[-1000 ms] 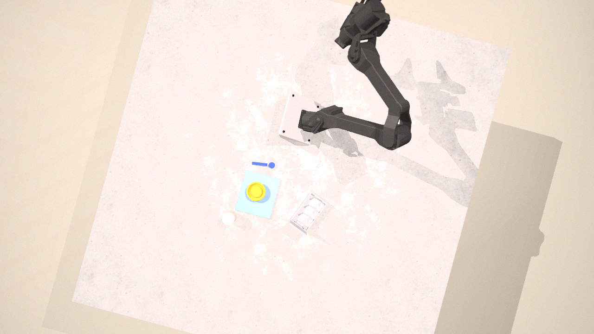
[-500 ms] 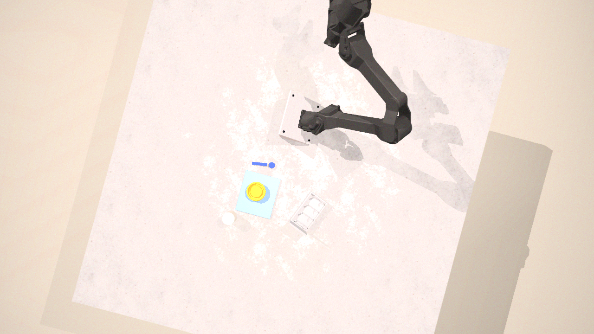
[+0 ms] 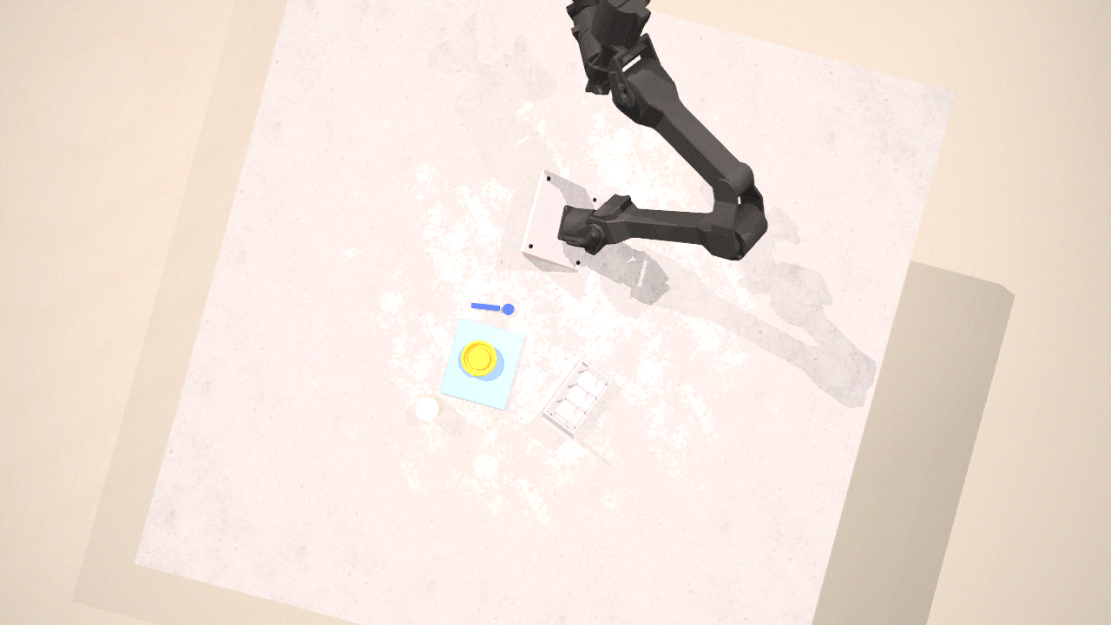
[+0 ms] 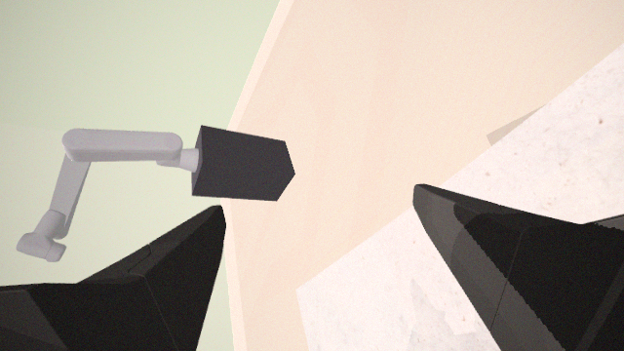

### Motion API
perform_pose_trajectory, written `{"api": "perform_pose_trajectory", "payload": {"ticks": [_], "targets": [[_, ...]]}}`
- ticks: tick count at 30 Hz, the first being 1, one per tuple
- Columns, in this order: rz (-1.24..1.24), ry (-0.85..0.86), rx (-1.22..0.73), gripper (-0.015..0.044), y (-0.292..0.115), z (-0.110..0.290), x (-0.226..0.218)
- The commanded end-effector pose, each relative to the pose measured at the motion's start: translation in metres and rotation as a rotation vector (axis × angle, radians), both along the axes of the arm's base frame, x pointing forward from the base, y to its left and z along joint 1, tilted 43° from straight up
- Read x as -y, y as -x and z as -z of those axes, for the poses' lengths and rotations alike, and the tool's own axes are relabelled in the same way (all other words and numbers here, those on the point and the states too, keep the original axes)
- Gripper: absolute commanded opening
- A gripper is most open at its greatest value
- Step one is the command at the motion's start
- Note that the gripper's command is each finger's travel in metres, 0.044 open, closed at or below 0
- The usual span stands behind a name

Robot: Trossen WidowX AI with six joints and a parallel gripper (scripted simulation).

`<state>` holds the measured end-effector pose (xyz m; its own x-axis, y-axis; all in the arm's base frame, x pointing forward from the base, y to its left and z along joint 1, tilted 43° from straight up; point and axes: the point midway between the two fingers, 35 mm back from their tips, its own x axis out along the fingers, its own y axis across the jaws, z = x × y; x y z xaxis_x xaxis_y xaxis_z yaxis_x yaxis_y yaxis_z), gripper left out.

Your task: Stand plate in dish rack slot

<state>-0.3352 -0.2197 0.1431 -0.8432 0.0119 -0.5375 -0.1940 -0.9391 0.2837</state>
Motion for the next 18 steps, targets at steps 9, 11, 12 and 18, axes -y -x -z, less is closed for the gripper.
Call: {"api": "perform_pose_trajectory", "payload": {"ticks": [9,11,12,18], "targets": [[-0.329,-0.192,0.132,0.04,-0.042,0.024,0.057],[-0.382,-0.219,0.152,0.04,-0.051,0.028,0.066],[-0.409,-0.233,0.162,0.04,-0.055,0.03,0.07],[-0.574,-0.318,0.217,0.04,-0.083,0.042,0.094]]}}
